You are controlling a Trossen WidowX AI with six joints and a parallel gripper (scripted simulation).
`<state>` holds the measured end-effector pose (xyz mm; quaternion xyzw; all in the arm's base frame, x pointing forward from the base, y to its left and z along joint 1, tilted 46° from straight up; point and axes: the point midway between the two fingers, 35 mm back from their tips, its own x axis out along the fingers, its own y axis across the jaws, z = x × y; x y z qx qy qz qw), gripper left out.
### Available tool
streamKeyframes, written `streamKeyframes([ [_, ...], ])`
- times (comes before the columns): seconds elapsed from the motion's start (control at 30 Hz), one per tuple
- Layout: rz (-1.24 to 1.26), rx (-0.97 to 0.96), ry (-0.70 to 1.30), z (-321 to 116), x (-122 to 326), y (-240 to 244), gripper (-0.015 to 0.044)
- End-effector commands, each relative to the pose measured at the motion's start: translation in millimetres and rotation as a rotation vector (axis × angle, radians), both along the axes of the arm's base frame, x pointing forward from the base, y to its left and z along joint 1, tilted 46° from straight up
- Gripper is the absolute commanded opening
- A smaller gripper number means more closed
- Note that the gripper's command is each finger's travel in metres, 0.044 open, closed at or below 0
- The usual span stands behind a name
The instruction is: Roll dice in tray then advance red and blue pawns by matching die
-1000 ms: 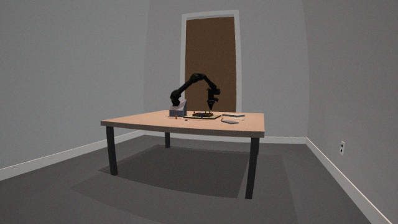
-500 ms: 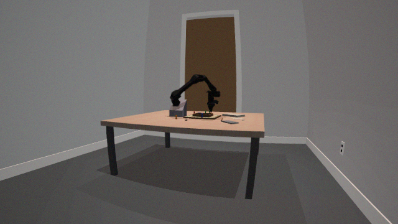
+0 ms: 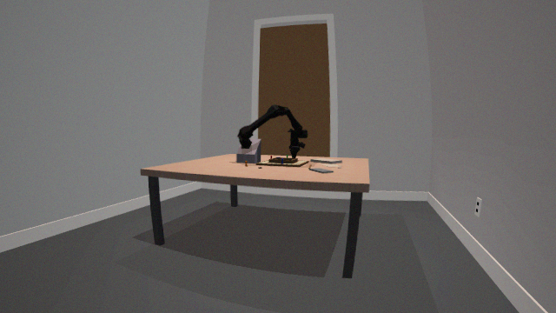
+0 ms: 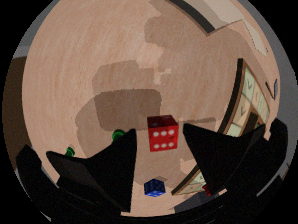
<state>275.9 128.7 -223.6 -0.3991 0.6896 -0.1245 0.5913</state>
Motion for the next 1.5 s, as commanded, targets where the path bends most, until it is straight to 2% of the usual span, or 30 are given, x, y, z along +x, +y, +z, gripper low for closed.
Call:
streamKeyframes([
  [0.0, 0.006, -0.006, 0.003, -1, -1, -3, 0.0144],
  [0.07, 0.006, -0.006, 0.003, -1, -1, -3, 0.0091],
  [0.27, 0.006, -0.006, 0.003, -1, -1, -3, 0.0051],
  [0.33, 0.008, -0.003, 0.000, -1, 0, -1, 0.0000],
  [0.67, 0.026, 0.031, -0.026, 18, 6, 34, 0.0000],
  [1.07, 0.008, 0.001, 0.004, 78, -6, 87, 0.0000],
  [1.3, 0.009, -0.001, 0.008, 82, -6, 90, 0.0000],
  [1.47, 0.089, 0.003, 0.085, 97, 3, 75, 0.0000],
])
